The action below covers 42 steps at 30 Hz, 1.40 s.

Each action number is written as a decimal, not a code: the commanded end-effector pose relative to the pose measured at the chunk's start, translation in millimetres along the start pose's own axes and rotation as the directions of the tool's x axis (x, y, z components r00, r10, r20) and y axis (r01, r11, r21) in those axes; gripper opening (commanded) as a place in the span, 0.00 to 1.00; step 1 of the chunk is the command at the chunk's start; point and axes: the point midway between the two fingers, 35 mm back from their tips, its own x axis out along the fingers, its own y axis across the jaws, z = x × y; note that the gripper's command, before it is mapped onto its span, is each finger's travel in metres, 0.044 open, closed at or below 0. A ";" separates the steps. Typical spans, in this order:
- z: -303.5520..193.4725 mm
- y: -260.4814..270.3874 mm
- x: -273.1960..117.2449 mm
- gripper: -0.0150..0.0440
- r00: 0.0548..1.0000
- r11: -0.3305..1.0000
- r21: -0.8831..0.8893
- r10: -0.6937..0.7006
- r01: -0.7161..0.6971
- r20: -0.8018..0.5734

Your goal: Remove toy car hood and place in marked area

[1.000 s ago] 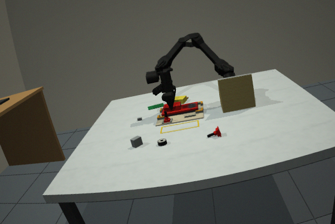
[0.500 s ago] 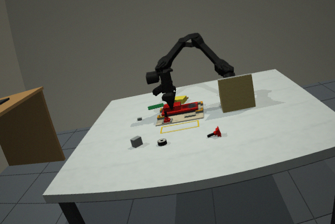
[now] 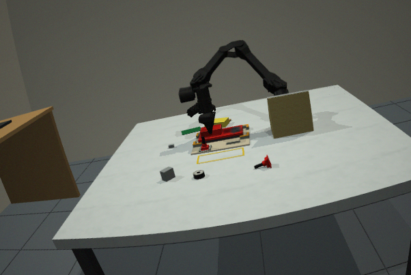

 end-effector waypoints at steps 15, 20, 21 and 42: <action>0.3 0.2 -12.2 0.25 1.000 1.000 0.004 0.002 -0.002 0.000; 0.3 0.2 -15.5 0.25 1.000 1.000 0.004 0.002 -0.002 0.000; 0.3 0.2 -16.2 0.25 1.000 1.000 0.004 0.002 -0.002 0.000; 0.6 0.8 -61.9 0.25 1.000 1.000 0.003 0.004 -0.004 0.000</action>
